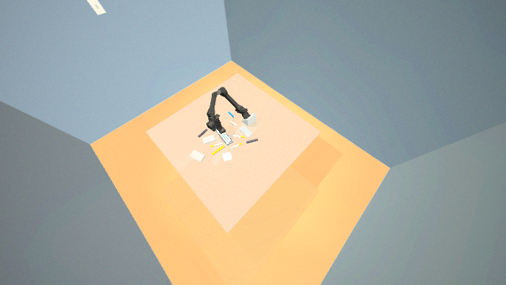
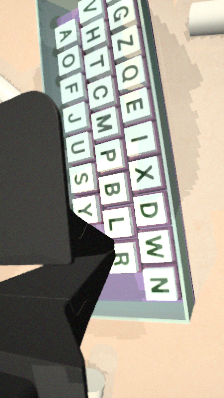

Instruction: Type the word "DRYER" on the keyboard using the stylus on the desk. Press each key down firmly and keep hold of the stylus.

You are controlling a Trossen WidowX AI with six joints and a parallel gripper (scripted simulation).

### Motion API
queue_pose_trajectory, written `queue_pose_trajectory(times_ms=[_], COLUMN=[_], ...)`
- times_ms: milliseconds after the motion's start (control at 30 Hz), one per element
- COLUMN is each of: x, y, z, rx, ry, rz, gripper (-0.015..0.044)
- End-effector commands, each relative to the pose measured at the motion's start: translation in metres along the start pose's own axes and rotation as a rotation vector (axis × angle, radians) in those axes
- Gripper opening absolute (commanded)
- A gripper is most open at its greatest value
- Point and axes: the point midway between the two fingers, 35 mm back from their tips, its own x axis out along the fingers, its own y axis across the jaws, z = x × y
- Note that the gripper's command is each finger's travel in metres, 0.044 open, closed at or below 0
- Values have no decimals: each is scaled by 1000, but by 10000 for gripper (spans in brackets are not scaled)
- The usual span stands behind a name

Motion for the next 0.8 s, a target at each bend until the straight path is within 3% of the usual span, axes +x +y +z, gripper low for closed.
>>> queue_pose_trajectory(times_ms=[0, 200, 367, 767], x=[1, 1, 1, 1], y=[-3, -1, 26, 28], z=[-4, -6, -37, -37], rx=[-19, -19, -20, -20], ry=[6, 6, 7, 7], rz=[-7, -6, -5, -5], gripper=[0, 0, 0, 0])
